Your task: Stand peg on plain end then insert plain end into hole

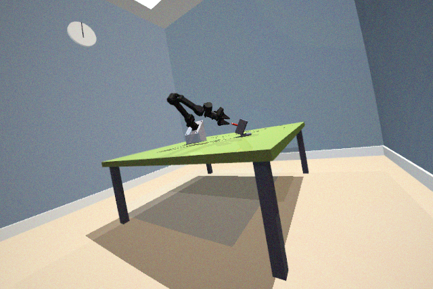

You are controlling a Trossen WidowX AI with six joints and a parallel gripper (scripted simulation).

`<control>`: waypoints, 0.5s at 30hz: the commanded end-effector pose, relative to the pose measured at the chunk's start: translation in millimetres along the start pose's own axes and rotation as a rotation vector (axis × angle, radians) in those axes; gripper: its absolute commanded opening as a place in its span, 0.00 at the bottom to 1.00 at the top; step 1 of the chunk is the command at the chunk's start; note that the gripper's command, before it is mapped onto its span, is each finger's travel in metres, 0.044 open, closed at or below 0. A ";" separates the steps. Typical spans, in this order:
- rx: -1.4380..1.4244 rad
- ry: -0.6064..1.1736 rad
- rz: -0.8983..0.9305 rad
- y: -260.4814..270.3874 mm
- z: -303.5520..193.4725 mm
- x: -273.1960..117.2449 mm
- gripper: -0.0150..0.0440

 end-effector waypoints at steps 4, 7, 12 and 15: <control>0.004 0.002 -0.001 -0.5 0.1 -7.5 1.00; 0.004 0.001 -0.002 -0.6 0.2 -10.1 1.00; 0.003 0.001 -0.002 -0.9 0.2 -14.5 1.00; 0.003 0.000 -0.002 -1.0 0.3 -17.0 1.00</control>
Point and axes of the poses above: the point midway between the two fingers, 35 mm back from their tips, its own x axis out along the fingers, its own y axis across the jaws, z = x × y, the point moved 1 cm from there along -x, back along the fingers, and after that the axes turned 7 degrees about -x, right-handed, at the moved point
